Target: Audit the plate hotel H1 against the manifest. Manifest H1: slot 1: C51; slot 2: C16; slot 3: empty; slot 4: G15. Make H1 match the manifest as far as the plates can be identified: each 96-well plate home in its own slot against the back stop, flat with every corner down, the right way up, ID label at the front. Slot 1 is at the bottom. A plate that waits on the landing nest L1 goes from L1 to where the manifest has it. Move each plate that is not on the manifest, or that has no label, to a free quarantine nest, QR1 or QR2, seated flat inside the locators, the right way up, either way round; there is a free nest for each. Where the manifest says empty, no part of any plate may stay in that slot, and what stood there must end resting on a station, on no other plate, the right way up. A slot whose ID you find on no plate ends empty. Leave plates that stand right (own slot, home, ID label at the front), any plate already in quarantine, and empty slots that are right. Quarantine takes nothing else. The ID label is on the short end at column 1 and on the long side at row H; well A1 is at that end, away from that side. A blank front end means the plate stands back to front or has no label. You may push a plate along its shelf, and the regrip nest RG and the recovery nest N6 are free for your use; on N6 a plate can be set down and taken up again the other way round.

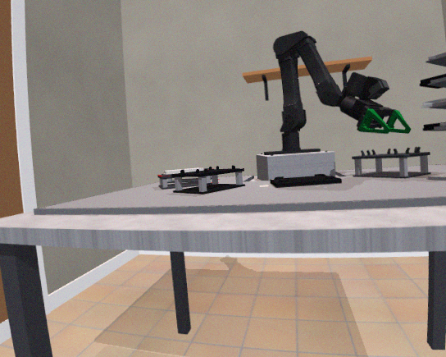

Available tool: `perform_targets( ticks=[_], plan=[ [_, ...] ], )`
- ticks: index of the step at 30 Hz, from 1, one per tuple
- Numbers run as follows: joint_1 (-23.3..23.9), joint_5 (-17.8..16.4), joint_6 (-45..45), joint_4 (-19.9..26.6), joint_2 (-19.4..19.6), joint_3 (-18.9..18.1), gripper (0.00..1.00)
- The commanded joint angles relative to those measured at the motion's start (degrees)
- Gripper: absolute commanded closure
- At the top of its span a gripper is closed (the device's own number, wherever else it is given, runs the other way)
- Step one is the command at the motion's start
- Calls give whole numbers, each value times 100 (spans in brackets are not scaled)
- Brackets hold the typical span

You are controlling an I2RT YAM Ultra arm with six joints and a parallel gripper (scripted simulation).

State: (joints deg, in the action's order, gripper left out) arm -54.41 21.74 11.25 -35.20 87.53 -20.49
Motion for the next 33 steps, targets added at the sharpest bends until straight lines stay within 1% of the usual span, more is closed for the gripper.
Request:
perform_targets(
  ticks=[1, 7, 33],
  plan=[
    [50, -33, -44, -225, 97, -126, 0],
    [142, -113, -93, -401, 399, -271, 0],
    [150, -121, -96, -435, 434, -275, 0]
  ],
)
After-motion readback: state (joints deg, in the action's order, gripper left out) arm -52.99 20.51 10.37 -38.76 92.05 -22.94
